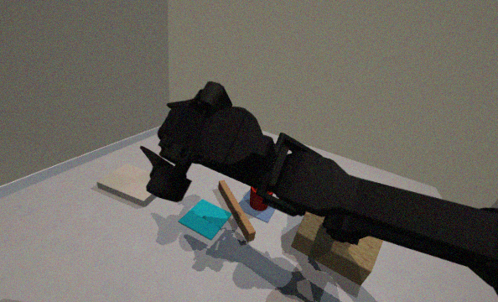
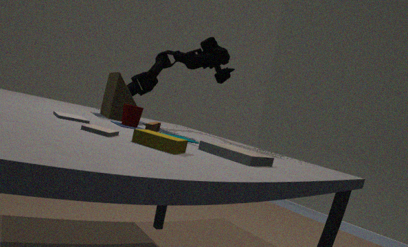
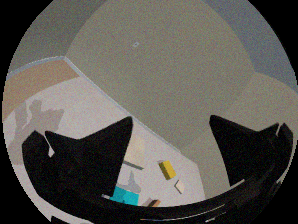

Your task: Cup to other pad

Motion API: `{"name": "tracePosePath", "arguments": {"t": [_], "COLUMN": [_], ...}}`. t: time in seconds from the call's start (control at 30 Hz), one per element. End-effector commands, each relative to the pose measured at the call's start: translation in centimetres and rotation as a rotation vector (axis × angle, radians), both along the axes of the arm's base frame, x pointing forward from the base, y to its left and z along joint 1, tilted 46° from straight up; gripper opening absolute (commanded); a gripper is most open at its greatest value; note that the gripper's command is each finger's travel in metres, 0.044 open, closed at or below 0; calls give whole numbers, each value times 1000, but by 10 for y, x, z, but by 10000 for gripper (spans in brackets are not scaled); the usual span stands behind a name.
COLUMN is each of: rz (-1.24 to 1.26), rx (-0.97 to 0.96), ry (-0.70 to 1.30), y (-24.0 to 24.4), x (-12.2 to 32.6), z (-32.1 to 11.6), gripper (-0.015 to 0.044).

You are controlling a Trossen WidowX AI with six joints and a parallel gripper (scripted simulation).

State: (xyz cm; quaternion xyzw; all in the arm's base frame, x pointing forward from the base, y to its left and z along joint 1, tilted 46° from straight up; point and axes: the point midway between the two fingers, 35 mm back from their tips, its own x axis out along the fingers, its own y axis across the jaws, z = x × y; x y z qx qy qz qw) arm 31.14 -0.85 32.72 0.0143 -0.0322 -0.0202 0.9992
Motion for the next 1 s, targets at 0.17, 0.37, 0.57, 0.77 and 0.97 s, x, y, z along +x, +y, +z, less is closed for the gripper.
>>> {"name": "tracePosePath", "arguments": {"t": [0.17, 0.37, 0.57, 0.77, 0.97], "rz": [52, 306, 675, 1105, 1259], "rx": [-313, -537, -563, -404, -279], "ry": [405, 829, 1057, 1040, 925], "y": [-24, -52, -62, -52, -44], "x": [31, 20, -21, -80, -104], "z": [-94, -203, -279, -322, -326], "gripper": [243, 148, 148, 148, 148]}}
